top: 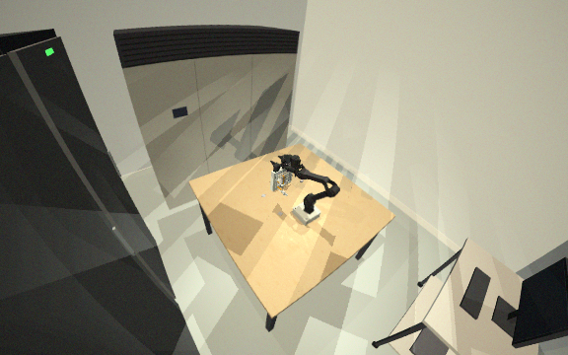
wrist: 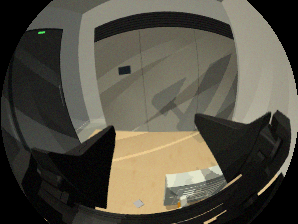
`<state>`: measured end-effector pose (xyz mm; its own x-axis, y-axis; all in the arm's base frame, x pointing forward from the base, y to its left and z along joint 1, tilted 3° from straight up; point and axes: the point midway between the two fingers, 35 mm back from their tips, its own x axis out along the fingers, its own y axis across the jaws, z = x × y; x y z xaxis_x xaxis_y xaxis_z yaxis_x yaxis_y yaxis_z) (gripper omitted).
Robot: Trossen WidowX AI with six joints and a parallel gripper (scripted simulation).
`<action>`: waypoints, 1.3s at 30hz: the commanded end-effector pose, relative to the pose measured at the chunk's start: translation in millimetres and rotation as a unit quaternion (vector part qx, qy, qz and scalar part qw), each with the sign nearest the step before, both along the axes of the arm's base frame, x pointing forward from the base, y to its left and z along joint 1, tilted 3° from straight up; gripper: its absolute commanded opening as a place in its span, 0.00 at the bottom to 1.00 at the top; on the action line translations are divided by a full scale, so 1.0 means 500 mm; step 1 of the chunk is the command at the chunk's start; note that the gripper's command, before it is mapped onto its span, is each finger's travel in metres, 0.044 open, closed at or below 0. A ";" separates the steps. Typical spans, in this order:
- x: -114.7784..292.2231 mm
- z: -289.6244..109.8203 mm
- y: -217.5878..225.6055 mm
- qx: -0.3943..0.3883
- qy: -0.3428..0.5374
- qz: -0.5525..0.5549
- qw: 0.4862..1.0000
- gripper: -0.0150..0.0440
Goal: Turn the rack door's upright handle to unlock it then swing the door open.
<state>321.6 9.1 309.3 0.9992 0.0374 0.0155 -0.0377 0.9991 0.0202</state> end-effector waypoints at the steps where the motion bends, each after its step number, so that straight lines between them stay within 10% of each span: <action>1: 0.001 -0.001 0.000 0.000 0.002 0.000 1.000 0.89; 4: 0.014 -0.013 -0.005 -0.002 0.034 -0.003 0.999 0.76; 39: 0.042 -0.194 -0.079 0.004 0.484 -0.034 0.874 0.76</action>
<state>346.1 -27.6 216.3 0.6061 -0.0250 -0.7950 0.0579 0.9982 0.0128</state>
